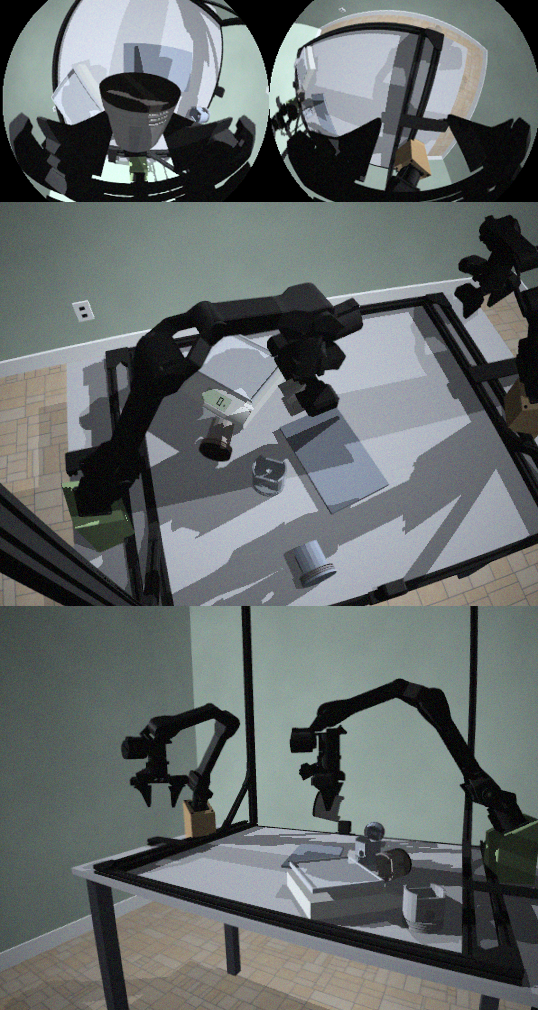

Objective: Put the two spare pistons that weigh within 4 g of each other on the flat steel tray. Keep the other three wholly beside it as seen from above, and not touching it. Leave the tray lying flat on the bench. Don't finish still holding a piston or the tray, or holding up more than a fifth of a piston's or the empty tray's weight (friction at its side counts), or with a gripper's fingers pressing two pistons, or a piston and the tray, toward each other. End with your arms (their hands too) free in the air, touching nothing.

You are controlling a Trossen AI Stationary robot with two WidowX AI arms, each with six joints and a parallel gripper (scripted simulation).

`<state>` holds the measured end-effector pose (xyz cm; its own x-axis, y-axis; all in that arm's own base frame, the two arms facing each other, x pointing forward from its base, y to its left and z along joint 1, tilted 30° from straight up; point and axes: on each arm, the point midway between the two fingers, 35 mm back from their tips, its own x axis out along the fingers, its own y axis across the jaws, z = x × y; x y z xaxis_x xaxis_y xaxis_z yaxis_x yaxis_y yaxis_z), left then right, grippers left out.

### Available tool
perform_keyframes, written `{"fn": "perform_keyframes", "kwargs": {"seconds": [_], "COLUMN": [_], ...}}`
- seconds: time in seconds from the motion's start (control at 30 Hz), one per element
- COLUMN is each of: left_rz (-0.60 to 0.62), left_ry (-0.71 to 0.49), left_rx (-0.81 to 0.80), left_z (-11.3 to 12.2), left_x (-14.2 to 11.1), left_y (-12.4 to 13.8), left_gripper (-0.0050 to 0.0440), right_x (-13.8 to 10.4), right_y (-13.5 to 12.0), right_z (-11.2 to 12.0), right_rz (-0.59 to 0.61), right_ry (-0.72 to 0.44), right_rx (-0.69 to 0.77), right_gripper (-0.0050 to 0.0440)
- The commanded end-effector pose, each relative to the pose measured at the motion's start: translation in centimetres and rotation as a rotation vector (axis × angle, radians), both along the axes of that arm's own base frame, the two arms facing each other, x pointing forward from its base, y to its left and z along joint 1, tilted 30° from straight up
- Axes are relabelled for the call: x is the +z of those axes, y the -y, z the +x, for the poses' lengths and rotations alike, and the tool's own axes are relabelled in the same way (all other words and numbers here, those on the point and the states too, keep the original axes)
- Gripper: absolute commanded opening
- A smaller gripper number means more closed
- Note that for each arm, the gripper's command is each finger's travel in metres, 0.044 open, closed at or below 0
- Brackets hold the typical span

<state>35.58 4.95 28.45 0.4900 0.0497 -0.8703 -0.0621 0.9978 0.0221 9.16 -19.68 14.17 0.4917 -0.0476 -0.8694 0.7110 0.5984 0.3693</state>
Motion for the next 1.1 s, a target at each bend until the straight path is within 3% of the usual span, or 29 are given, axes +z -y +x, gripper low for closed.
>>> {"fn": "perform_keyframes", "kwargs": {"seconds": [0.0,0.37,1.07], "left_rz": [0.004,0.003,0.318], "left_ry": [0.014,0.013,-0.075], "left_rx": [0.002,0.002,-0.349], "left_z": [1.6,5.1,5.1], "left_x": [1.3,3.1,3.1], "left_y": [0.9,2.9,2.9], "left_gripper": [0.0158,0.0158,0.0158], "right_x": [0.0,0.0,0.0], "right_y": [0.0,0.0,0.0], "right_z": [0.0,0.0,0.0], "right_rz": [0.000,0.000,0.000], "right_ry": [0.003,0.003,0.003], "right_rx": [0.002,0.002,0.002], "right_gripper": [0.0440,0.0440,0.0440]}}
